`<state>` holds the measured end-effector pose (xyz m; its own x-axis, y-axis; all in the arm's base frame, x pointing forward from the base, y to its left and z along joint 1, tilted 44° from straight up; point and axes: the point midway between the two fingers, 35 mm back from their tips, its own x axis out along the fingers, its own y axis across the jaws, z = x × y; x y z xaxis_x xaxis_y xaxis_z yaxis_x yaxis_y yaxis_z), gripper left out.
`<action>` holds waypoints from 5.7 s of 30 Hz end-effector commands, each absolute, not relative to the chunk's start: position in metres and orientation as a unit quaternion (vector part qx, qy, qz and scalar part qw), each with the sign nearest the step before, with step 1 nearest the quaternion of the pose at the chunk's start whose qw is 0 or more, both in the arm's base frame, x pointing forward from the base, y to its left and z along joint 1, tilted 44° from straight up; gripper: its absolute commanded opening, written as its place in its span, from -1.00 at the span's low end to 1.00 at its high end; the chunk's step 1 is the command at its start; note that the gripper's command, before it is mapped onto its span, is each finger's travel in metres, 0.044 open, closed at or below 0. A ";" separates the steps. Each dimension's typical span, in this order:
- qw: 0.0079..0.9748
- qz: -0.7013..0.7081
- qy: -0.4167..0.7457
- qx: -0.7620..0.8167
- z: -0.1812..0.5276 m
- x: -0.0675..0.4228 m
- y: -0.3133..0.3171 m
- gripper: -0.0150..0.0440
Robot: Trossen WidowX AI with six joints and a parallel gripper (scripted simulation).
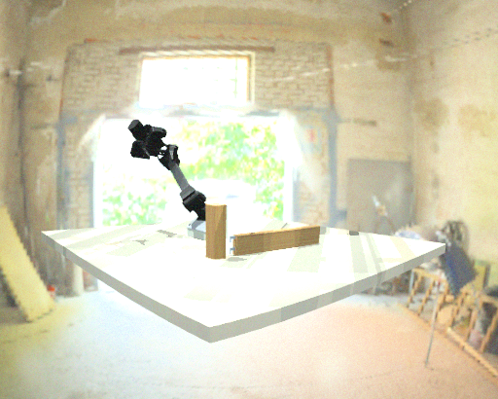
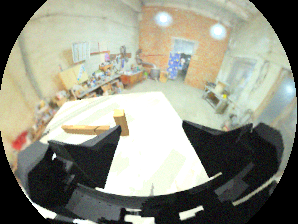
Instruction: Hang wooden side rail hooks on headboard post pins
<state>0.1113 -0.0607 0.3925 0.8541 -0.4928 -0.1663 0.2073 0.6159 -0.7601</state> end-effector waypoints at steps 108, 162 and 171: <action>0.815 -0.550 0.102 -0.153 0.120 0.278 -0.062 1.00; 0.677 -0.193 0.446 -0.553 0.061 0.419 -0.014 1.00; 0.601 -0.080 0.525 -0.598 0.056 0.423 -0.009 1.00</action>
